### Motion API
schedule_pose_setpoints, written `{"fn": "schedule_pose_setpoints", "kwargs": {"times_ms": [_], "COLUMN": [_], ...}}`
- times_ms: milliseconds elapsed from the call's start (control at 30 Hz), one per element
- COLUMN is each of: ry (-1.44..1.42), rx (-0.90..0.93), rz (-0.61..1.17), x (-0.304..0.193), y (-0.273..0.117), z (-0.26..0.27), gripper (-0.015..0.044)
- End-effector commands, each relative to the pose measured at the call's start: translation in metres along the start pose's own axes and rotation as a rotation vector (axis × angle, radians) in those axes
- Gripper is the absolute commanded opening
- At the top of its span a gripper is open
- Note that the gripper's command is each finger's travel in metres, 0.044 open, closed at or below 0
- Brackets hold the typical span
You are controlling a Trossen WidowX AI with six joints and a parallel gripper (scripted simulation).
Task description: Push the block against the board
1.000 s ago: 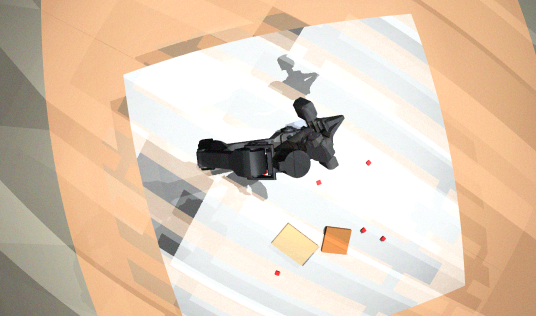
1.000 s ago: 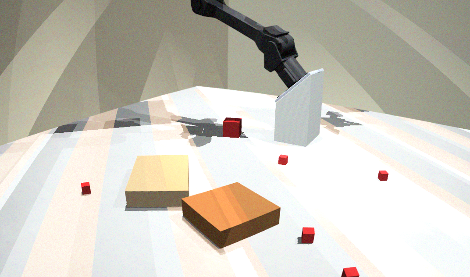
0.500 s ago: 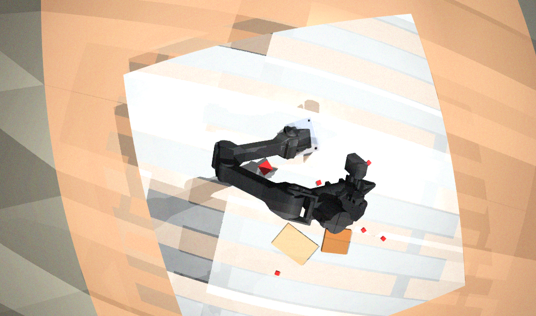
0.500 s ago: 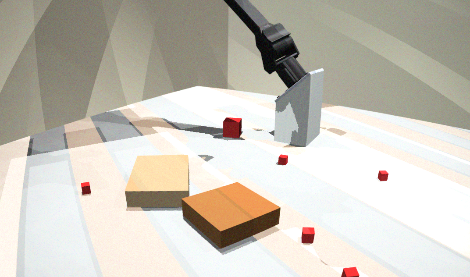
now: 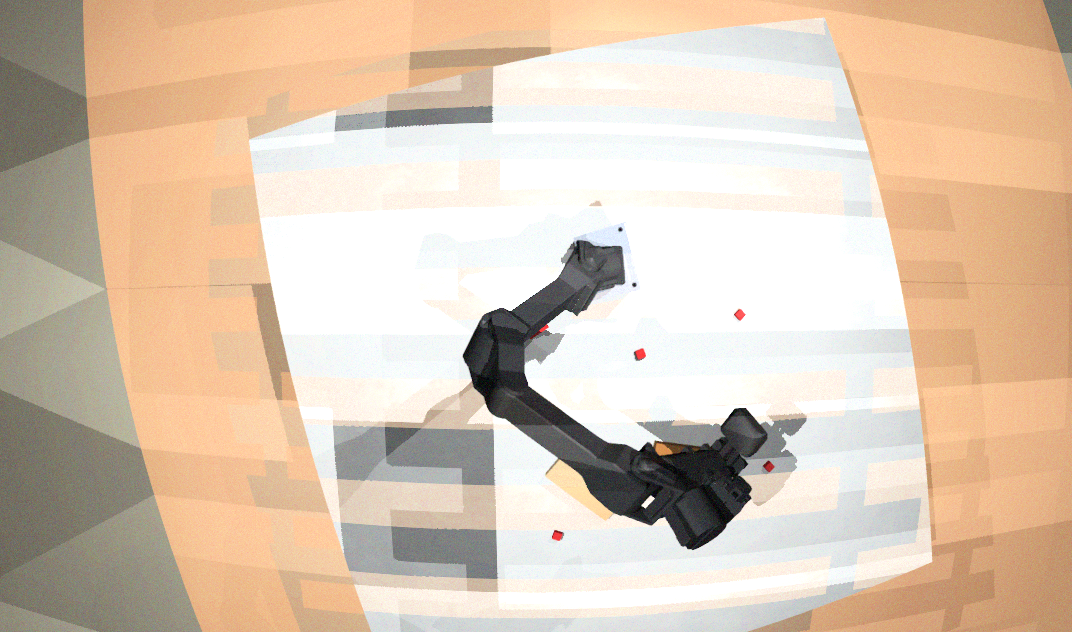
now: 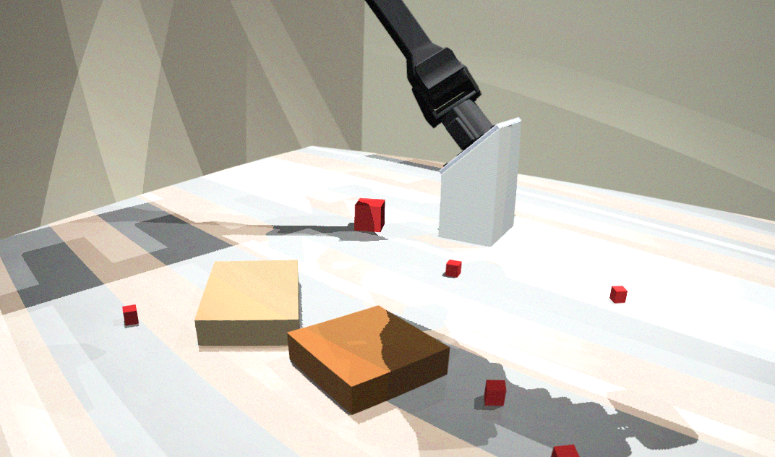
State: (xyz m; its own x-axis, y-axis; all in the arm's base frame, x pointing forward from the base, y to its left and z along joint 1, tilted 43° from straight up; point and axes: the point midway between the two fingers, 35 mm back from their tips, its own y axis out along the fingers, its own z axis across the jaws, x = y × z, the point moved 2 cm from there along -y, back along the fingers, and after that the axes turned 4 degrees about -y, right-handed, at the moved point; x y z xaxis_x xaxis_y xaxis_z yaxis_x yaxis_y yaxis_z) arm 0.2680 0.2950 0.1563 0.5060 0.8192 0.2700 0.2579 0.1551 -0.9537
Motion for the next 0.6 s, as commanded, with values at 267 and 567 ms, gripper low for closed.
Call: {"fn": "schedule_pose_setpoints", "kwargs": {"times_ms": [267, 567], "ry": [0.044, 0.025], "rx": [-0.215, -0.365], "rz": [0.175, 0.423], "x": [-0.015, -0.060], "y": [0.053, 0.096], "z": [-0.109, -0.199], "gripper": [0.0000, 0.0000]}}
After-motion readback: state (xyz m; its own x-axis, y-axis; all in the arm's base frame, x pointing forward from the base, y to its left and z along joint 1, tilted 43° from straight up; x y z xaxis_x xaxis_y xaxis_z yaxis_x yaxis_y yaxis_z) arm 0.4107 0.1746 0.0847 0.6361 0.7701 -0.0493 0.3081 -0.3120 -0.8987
